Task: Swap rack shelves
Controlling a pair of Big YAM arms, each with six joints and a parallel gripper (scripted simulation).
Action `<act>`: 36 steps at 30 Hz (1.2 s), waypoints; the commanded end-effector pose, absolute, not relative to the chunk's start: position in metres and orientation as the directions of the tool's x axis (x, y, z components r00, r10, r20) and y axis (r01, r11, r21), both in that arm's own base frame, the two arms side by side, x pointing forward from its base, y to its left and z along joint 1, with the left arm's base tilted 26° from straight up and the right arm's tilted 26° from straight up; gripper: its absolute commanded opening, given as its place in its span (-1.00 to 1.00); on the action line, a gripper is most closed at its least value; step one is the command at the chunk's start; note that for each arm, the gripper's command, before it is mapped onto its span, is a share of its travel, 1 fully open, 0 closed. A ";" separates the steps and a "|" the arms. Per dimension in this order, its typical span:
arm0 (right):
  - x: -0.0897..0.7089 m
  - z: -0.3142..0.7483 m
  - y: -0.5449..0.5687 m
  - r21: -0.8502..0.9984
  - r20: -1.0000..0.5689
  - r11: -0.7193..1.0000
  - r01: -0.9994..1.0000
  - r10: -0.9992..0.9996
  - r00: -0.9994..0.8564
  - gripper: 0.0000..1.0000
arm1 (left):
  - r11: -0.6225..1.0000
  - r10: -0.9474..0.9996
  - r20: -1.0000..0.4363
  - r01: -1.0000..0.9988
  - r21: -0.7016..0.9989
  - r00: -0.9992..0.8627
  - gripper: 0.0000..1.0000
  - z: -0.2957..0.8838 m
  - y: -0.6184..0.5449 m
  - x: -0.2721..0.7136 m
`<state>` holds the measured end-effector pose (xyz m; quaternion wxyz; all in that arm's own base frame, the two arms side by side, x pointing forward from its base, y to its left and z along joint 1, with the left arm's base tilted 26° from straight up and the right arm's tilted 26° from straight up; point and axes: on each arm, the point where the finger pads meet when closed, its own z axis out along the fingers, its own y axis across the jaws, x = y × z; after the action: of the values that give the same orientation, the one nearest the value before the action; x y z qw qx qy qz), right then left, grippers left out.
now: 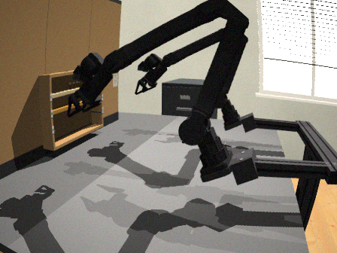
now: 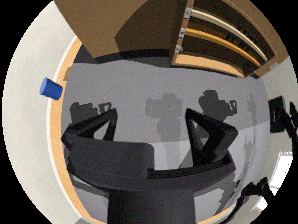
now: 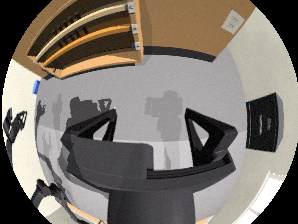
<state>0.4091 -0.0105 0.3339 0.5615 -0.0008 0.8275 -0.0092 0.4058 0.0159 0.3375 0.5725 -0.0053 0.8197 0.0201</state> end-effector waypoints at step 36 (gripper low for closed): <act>0.452 0.347 0.042 -0.504 -0.859 0.862 -0.063 -0.507 -0.071 1.00 | 0.836 0.549 -0.835 0.025 0.549 -0.030 1.00 0.378 -0.053 0.449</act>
<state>0.4350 0.0287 0.3476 0.6283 -0.1337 0.7585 -0.1098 0.4288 -0.0371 0.3574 0.6316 0.1375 0.7529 0.1238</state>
